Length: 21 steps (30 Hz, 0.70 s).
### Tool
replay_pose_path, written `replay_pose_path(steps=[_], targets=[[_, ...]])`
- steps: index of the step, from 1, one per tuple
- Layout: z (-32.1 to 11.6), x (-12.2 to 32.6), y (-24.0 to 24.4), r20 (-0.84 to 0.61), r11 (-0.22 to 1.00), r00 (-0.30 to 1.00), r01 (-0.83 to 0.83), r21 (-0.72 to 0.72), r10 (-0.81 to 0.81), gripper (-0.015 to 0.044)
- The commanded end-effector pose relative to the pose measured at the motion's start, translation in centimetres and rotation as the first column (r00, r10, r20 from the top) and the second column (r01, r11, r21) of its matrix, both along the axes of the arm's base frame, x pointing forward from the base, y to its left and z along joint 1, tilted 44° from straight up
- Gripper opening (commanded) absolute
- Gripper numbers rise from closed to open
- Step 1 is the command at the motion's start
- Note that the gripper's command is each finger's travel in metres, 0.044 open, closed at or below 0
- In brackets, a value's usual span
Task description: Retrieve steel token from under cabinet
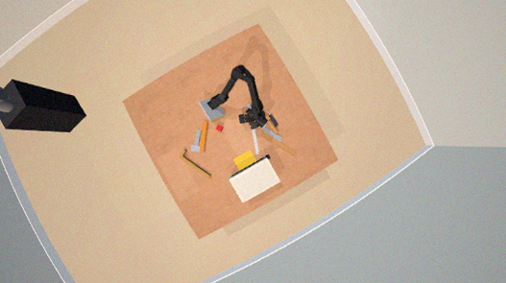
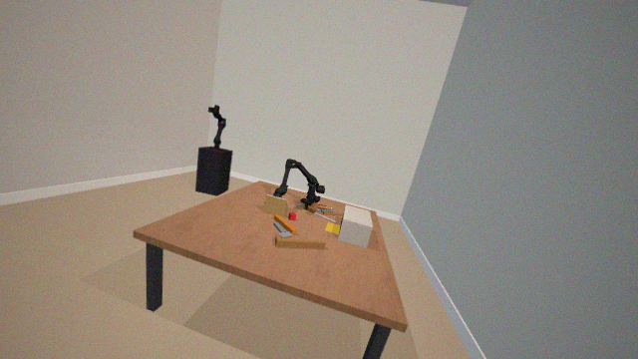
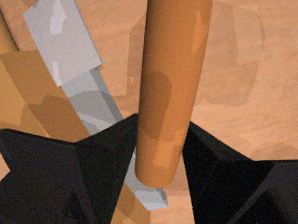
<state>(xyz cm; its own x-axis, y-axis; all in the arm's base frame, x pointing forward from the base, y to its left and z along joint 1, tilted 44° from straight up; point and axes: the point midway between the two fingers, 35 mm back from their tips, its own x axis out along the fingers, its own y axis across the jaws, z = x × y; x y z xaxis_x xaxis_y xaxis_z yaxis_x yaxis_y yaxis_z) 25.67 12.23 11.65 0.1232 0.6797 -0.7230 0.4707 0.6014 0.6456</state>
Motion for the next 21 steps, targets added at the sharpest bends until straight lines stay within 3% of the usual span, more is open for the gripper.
replay_pose_path(steps=[1, 21], targets=[[0.99, 0.3, 0.59, 0.018, 1.0, 1.0, -0.005, 0.014, 0.004, 0.0], [1.4, 1.16, 0.83, 0.017, 1.0, 1.0, -0.004, 0.015, 0.003, 0.0]])
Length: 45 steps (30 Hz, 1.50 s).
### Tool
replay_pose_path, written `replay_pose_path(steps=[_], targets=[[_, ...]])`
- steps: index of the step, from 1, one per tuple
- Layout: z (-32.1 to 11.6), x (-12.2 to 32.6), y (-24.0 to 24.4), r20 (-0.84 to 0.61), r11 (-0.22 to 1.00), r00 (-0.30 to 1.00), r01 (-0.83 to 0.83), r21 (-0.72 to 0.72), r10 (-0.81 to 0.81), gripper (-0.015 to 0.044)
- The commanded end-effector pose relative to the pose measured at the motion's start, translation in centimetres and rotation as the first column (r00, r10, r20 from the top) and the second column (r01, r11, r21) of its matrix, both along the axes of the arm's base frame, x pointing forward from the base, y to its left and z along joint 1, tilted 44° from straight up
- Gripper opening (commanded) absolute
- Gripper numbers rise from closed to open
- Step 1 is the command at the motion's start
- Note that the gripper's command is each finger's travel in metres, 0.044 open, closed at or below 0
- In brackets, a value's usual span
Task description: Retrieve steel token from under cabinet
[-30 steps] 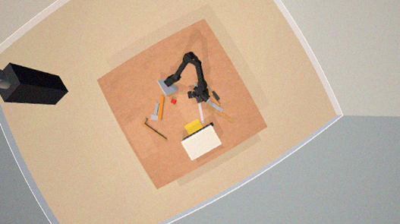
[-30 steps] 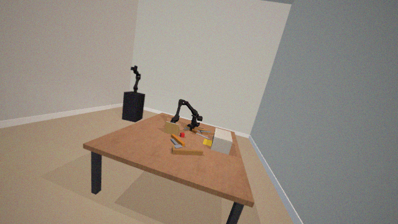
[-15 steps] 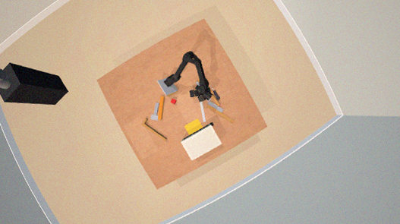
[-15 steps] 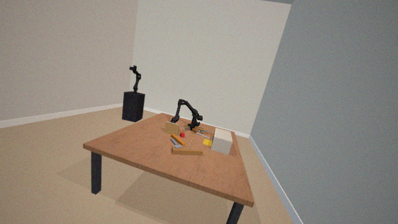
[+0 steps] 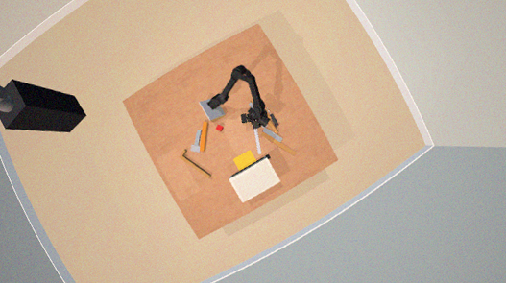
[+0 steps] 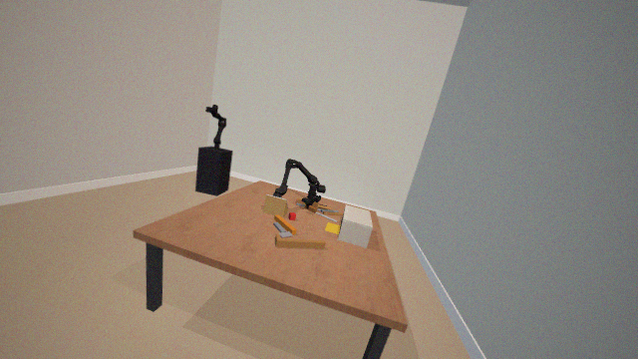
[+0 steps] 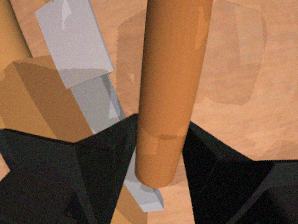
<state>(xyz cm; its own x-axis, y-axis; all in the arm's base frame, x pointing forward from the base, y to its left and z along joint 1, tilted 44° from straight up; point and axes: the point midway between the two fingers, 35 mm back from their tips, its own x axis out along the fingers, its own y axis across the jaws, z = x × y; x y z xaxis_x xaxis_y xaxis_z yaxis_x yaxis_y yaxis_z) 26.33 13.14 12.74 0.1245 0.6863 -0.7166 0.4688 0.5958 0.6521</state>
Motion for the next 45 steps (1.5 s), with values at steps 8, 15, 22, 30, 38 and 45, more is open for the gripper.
replay_pose_path(steps=[8, 15, 22, 30, 38, 45], targets=[[0.04, 0.8, -0.28, 0.01, 1.0, 1.0, -0.003, 0.005, 0.003, 0.0026], [-0.05, 0.68, -0.22, 0.005, 1.0, 1.0, -0.003, 0.005, 0.003, 0.02], [-0.08, 0.68, -0.25, 0.011, 1.0, 1.0, 0.001, 0.007, -0.001, 0.027], [-0.34, 0.56, -0.47, 0.008, 1.0, 1.0, 0.005, 0.007, -0.005, 0.027], [-0.34, 0.61, 0.07, 0.01, 1.0, 1.0, 0.002, 0.007, -0.002, 0.027], [-0.46, 0.62, -0.42, 0.006, 1.0, 1.0, 0.01, -0.002, -0.01, 0.0222]])
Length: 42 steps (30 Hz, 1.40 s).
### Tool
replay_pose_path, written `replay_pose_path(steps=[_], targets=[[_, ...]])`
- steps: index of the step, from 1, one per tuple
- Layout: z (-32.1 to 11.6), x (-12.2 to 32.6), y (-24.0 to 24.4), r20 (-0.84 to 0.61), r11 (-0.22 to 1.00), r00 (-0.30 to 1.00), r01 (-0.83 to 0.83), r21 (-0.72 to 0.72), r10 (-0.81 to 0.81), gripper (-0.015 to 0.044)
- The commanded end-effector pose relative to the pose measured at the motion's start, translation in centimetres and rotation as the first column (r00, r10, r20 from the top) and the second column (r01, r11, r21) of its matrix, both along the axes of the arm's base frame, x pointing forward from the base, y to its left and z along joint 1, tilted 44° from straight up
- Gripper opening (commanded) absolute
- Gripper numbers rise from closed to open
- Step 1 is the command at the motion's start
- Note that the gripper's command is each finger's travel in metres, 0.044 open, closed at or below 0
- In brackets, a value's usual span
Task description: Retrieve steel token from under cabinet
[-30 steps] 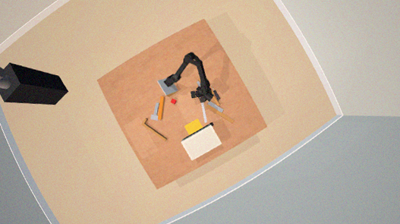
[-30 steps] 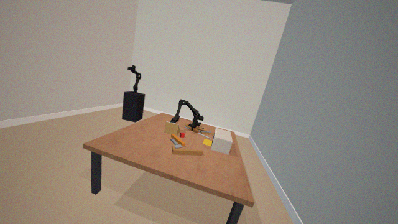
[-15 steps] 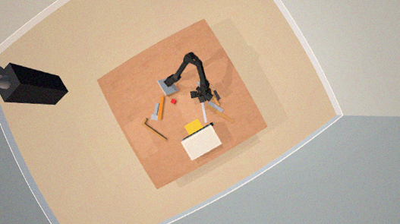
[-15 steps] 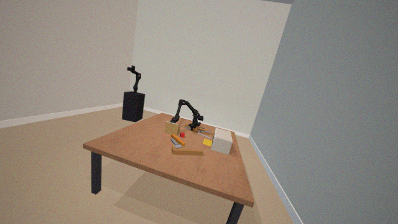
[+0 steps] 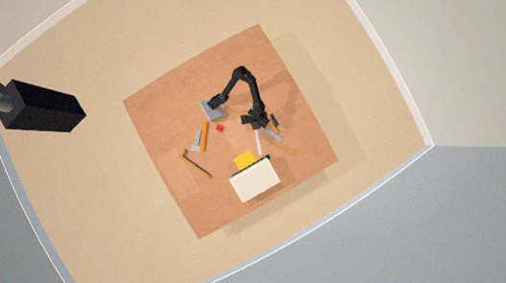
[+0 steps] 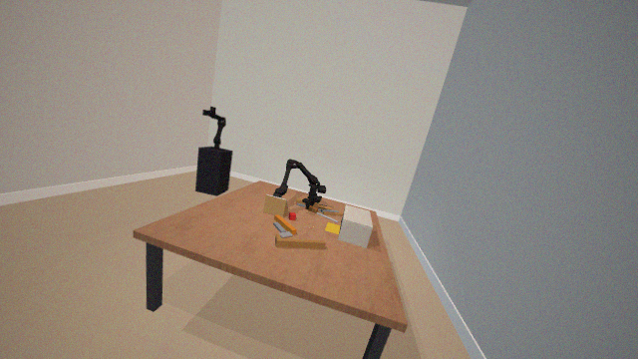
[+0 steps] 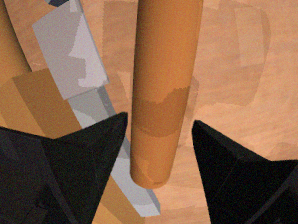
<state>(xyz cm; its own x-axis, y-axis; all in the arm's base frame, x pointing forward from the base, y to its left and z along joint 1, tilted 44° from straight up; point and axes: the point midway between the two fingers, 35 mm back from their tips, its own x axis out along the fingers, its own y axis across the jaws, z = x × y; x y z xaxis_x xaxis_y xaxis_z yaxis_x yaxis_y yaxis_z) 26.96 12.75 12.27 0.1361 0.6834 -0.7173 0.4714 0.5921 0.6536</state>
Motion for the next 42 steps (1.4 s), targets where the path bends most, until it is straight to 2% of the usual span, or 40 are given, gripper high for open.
replay_pose_path(steps=[1, 17, 21, 42], targets=[[0.0, 0.0, 0.0, 0.0, 1.0, 1.0, -0.001, 0.001, 0.001, 0.0216], [0.0, 0.0, 0.0, 0.0, 1.0, 1.0, -0.001, 0.001, 0.001, 0.0109], [0.0, 0.0, 0.0, 0.0, 1.0, 1.0, -0.001, 0.001, 0.001, 0.0004], [-0.4, 1.8, -0.8, -0.008, 1.0, 1.0, 0.006, 0.007, -0.006, 0.0]])
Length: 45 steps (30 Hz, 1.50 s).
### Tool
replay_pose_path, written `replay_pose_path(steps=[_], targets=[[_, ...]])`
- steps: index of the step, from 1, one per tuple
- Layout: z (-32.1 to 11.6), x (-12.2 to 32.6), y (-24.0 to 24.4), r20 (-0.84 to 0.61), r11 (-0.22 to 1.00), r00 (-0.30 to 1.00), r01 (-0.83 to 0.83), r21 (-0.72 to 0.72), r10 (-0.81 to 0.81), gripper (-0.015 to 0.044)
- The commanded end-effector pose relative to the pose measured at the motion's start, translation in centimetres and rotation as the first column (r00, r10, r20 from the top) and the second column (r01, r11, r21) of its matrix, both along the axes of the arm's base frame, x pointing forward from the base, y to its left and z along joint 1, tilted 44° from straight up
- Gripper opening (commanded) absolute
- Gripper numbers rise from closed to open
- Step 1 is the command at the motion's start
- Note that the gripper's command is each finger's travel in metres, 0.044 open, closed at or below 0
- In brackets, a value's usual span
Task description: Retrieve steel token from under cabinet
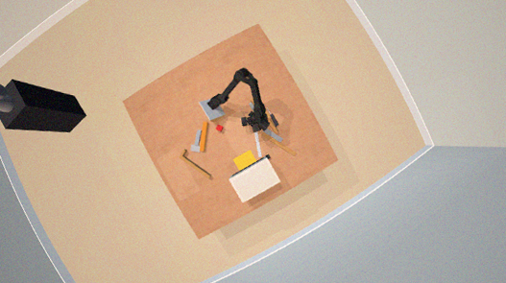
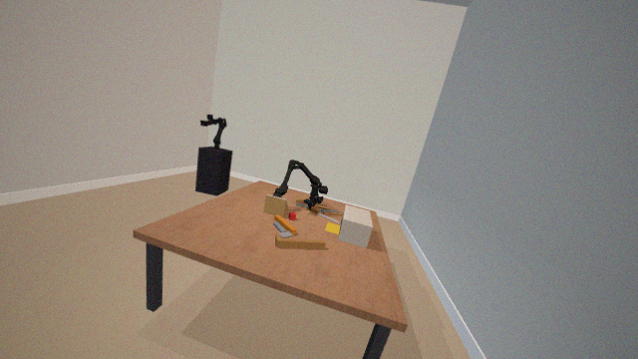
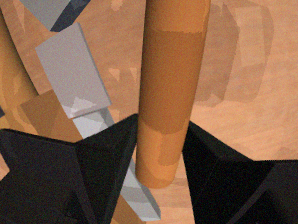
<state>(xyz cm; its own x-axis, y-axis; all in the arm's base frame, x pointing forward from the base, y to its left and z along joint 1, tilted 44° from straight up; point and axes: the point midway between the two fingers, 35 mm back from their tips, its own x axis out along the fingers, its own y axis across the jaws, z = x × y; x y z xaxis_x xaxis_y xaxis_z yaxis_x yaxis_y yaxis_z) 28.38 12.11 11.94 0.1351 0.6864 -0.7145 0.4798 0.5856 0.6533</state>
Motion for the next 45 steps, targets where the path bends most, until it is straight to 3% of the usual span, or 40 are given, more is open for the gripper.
replay_pose_path(steps=[1, 45], targets=[[-0.1, 0.5, -0.2, -0.001, 1.0, 1.0, 0.0, 0.002, 0.0, 0.0], [-1.3, 5.4, -2.4, -0.003, 1.0, 1.0, 0.004, 0.004, -0.004, 0.0]])
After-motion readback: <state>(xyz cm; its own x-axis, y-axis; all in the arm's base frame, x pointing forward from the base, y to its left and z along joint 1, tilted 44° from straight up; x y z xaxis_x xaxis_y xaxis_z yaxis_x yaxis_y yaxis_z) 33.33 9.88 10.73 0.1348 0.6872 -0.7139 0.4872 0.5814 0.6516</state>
